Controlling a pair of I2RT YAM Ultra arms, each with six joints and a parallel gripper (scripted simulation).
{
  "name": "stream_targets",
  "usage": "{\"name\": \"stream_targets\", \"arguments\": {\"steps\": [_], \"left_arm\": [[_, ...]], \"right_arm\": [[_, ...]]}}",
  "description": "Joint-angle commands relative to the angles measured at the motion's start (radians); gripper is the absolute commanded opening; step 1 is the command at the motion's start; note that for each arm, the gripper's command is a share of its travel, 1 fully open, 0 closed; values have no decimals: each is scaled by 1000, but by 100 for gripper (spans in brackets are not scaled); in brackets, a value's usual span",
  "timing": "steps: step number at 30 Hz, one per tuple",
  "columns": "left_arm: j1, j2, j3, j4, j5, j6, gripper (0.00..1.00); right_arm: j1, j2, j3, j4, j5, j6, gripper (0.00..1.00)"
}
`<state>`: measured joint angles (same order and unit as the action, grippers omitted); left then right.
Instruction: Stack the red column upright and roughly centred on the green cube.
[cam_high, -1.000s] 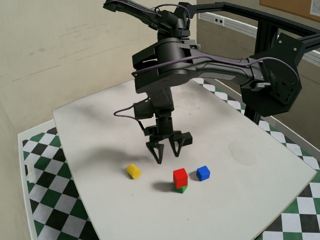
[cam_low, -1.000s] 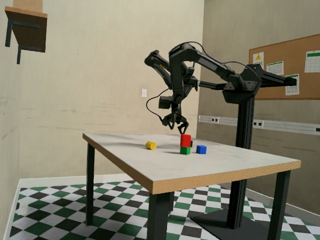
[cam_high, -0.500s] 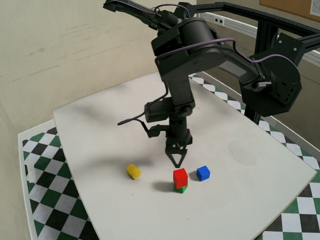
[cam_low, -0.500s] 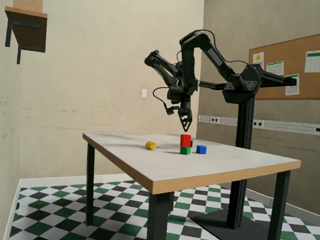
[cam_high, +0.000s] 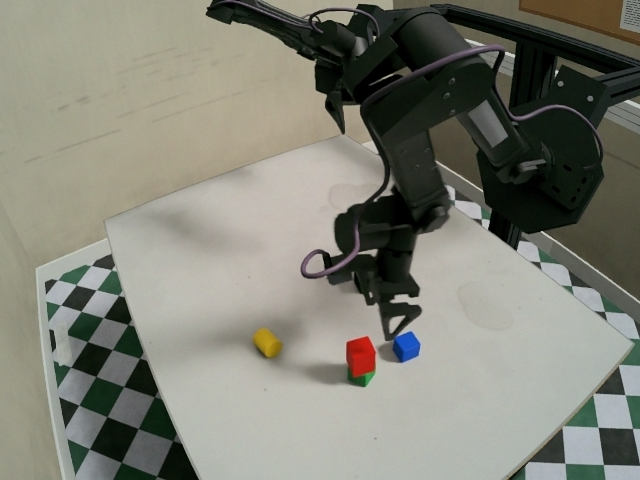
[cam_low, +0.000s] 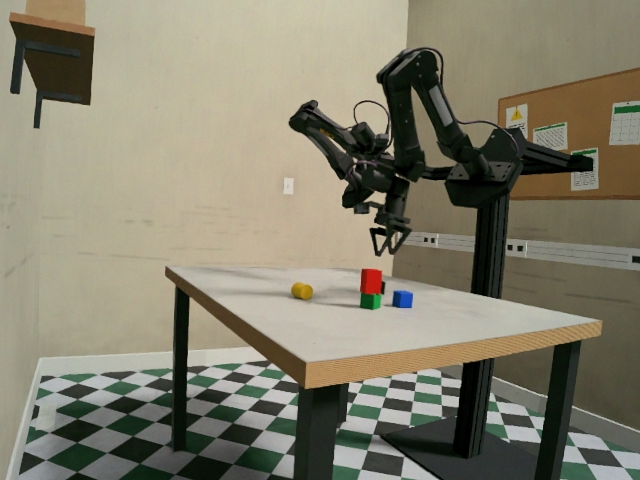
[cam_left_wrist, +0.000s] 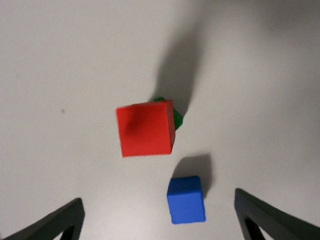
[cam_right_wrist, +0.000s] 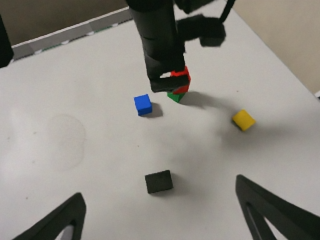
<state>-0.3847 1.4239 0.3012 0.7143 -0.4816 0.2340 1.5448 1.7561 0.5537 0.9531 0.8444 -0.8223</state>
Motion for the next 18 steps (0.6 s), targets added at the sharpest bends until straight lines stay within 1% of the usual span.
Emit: {"name": "stream_targets", "arguments": {"steps": [1,2,3,5,9,18], "left_arm": [[29,-33,-51,124,123,-77,100],[29,-33,-51,124,123,-77,100],[55,-14,-76,179,163,-90,100],[89,-14,-110,222,203,-120,100],[131,16,-147,298,248,-142,100],[146,52,-169,347,250,-133,100]], "right_arm": [[20,-15,13,-9,-2,0,100],[20,-15,13,-9,-2,0,100],[20,-15,13,-9,-2,0,100],[20,-15,13,-9,-2,0,100],[20,-15,13,-9,-2,0,100],[20,-15,13,-9,-2,0,100]]}}
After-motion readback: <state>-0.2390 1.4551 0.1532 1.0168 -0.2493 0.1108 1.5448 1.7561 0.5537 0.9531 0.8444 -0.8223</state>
